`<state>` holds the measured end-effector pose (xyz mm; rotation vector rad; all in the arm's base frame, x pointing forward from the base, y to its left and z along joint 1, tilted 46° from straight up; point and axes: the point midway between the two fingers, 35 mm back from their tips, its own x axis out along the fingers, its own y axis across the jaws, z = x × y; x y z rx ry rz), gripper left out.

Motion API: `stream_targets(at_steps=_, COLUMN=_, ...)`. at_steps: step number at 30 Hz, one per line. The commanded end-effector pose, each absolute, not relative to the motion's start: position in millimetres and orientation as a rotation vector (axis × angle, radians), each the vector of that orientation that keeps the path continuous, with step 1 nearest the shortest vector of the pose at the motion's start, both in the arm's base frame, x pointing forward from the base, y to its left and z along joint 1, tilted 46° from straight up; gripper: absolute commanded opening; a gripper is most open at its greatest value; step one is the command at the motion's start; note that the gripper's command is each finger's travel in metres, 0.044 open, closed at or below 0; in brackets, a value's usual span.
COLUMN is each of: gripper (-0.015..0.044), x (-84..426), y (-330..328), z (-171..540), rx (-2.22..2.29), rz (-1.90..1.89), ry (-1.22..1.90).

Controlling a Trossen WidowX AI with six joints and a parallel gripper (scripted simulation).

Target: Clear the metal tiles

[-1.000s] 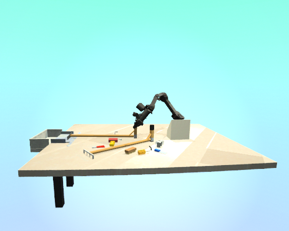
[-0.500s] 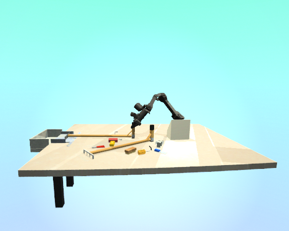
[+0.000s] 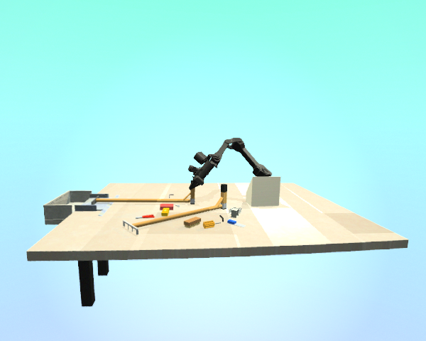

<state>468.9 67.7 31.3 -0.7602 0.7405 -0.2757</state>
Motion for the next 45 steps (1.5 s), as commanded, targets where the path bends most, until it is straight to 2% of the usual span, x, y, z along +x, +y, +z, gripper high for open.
stream_targets(at_steps=1, gripper=0.0000, x=479, y=71, z=35, rx=-0.757, rz=-0.271, ry=0.730)
stream_targets(at_steps=45, gripper=0.0000, x=534, y=75, z=35, rx=-0.759, rz=-0.276, ry=0.735)
